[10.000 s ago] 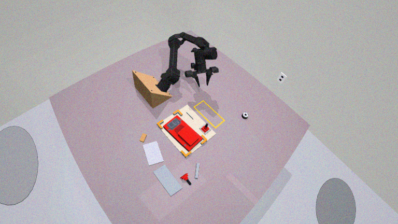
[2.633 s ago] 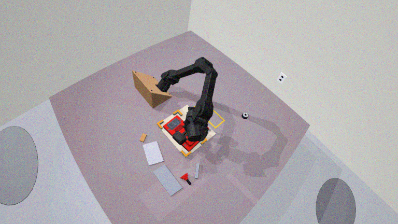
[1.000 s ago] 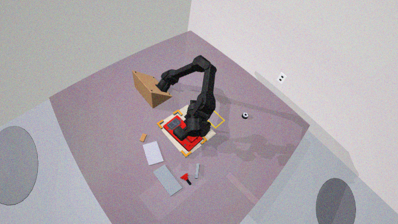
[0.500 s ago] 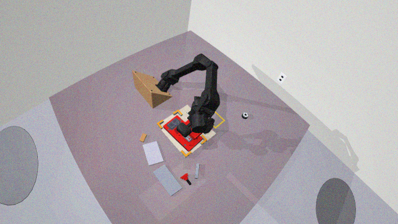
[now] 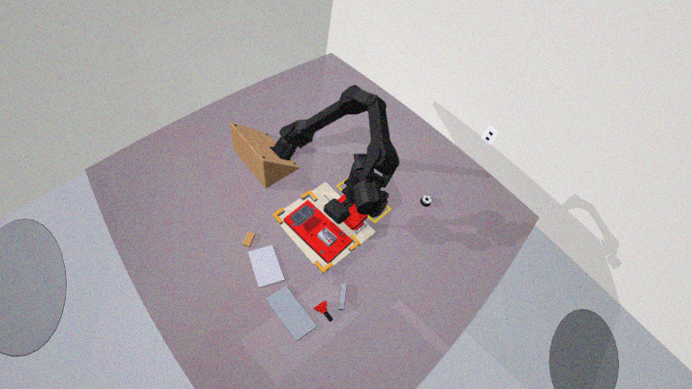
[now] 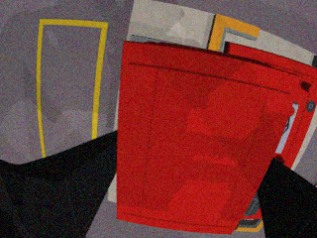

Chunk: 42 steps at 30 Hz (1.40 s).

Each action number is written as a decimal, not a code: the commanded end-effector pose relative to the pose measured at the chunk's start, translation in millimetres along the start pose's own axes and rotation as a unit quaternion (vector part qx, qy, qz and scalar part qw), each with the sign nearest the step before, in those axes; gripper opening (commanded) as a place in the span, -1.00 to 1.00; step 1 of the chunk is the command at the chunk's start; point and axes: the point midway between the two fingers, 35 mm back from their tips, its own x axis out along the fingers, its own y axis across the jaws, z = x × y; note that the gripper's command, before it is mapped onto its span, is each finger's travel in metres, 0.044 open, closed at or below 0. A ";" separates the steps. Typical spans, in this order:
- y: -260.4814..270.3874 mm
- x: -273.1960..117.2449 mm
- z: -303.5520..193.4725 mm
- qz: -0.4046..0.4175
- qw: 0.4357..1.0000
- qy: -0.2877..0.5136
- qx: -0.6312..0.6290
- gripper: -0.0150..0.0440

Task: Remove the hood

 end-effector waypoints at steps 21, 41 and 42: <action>94.1 -5.4 -17.7 0.005 1.000 -0.001 0.000 -0.49; 133.0 -3.6 -33.8 0.009 1.000 0.001 0.000 -0.49; 132.9 -3.0 -33.8 0.009 1.000 0.001 0.000 -0.49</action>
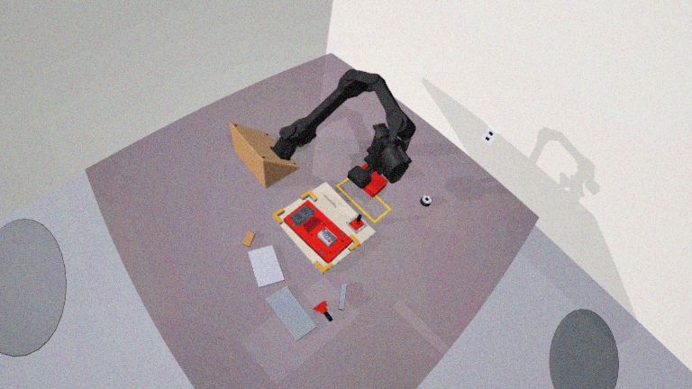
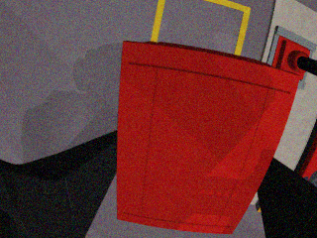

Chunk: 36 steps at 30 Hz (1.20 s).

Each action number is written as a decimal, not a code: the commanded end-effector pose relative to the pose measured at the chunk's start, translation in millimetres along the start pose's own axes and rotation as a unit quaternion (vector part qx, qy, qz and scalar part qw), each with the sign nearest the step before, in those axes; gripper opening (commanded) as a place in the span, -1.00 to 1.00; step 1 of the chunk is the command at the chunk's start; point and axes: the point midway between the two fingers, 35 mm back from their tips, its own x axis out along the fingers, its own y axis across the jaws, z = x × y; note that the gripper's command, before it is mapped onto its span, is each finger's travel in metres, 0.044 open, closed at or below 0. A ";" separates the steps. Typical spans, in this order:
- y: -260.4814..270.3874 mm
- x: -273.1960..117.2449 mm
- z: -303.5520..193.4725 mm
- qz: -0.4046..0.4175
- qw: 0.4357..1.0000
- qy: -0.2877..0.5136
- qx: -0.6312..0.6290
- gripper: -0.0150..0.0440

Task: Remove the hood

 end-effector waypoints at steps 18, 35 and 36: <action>2.8 10.9 0.6 0.001 1.000 -0.003 -0.001 -0.49; 2.7 21.1 1.5 0.001 1.000 -0.004 -0.001 -0.49; 2.7 21.7 1.5 0.001 1.000 -0.004 -0.001 -0.49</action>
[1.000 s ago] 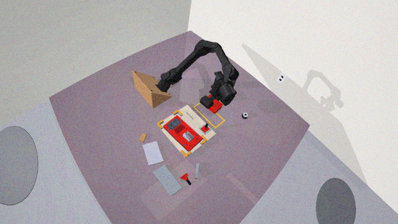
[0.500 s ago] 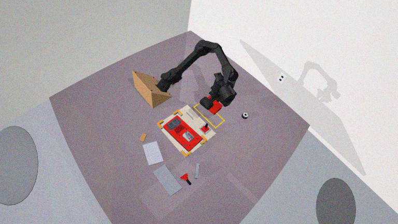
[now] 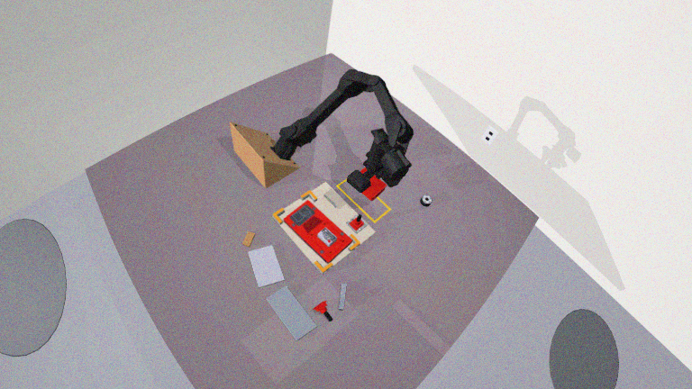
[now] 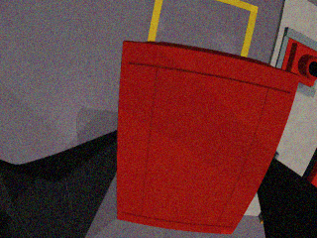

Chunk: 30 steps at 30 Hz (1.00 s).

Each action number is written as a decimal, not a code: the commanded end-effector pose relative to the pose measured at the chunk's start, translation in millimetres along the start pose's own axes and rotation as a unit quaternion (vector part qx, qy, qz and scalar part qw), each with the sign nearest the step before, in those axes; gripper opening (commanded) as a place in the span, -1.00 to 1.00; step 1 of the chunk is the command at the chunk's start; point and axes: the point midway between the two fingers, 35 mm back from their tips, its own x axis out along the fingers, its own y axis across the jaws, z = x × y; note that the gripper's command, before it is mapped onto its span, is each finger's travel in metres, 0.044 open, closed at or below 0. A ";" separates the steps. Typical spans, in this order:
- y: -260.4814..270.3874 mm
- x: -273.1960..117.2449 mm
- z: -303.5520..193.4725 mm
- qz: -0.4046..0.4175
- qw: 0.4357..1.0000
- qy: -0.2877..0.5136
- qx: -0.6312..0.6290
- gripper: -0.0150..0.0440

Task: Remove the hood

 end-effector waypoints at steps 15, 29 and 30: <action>1.7 10.5 0.7 0.002 1.000 -0.003 -0.001 -0.49; 1.9 19.0 0.8 0.002 1.000 -0.003 -0.001 -0.49; 1.9 19.6 0.8 0.002 1.000 -0.003 -0.001 -0.49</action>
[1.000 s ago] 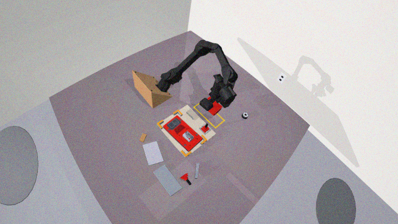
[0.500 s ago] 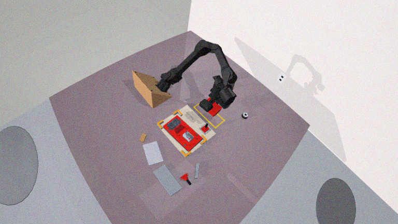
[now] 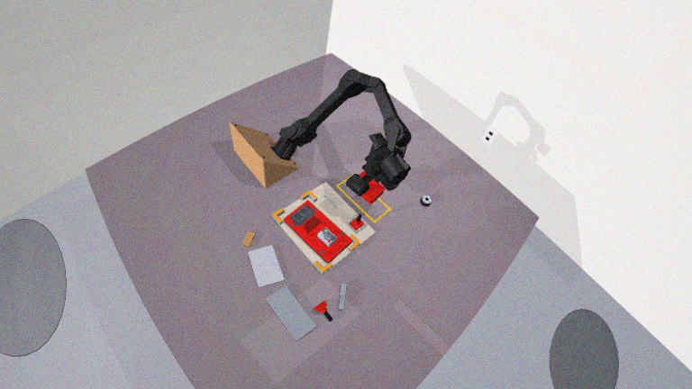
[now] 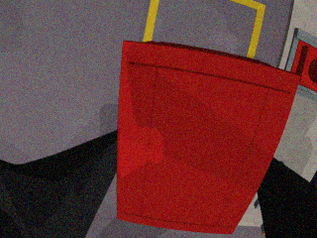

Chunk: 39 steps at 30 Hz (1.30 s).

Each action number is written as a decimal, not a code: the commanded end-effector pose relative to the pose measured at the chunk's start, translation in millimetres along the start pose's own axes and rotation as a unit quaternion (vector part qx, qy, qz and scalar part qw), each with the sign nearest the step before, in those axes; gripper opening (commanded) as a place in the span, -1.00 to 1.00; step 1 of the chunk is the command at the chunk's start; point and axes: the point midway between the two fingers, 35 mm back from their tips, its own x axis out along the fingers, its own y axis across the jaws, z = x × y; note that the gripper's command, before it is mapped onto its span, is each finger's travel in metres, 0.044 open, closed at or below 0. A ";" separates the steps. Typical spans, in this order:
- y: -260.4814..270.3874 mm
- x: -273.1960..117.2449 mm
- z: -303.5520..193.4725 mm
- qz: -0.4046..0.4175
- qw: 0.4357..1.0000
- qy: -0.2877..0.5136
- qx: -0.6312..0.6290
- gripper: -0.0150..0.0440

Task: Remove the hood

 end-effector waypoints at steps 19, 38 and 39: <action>2.1 12.9 -0.2 0.003 1.000 -0.003 -0.001 -0.49; 2.8 24.3 -0.9 0.004 1.000 -0.003 -0.001 -0.49; 2.8 24.9 -1.0 0.004 1.000 -0.003 -0.001 -0.49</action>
